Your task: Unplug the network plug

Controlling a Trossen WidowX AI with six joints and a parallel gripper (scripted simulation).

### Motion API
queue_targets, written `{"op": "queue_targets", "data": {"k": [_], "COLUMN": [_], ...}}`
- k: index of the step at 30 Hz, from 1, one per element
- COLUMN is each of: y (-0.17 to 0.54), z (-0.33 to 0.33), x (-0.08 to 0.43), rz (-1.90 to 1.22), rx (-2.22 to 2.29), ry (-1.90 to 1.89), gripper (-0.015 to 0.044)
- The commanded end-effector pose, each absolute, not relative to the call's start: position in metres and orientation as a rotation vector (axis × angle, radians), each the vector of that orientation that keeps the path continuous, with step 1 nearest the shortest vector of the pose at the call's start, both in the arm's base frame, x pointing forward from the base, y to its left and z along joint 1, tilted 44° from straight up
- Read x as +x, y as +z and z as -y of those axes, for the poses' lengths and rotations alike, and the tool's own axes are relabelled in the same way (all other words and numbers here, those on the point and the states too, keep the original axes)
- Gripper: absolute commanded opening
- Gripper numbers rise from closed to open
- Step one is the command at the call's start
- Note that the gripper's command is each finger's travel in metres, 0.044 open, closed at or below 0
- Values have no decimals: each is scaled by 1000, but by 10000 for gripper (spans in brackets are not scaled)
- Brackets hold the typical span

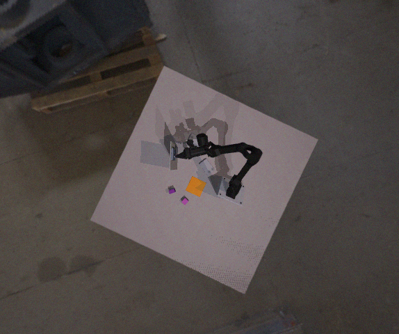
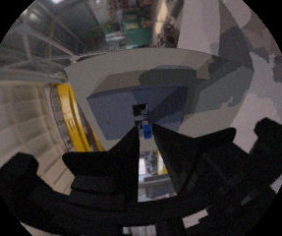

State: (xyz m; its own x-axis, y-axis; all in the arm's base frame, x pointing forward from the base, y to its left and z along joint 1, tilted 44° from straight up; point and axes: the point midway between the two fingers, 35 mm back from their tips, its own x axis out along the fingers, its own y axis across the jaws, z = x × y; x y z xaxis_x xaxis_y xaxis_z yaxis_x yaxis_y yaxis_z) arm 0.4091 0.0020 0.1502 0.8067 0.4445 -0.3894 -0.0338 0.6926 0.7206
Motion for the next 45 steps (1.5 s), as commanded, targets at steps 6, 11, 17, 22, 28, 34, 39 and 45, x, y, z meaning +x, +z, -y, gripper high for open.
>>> {"op": "queue_targets", "data": {"k": [6,11,17,22,28,34,39,45], "y": [151,151,151,151,152,153,154,155], "z": [-2,-2,-1,-1,1,2,3,4], "x": [410,410,409,406,402,398,395,392], "rz": [-580,-580,-580,-581,-581,-581,-581,-581], "rx": [769,769,769,769,769,769,768,768], "ry": [281,281,281,281,281,281,281,281], "gripper": [29,0,0,0,0,0,0,0]}}
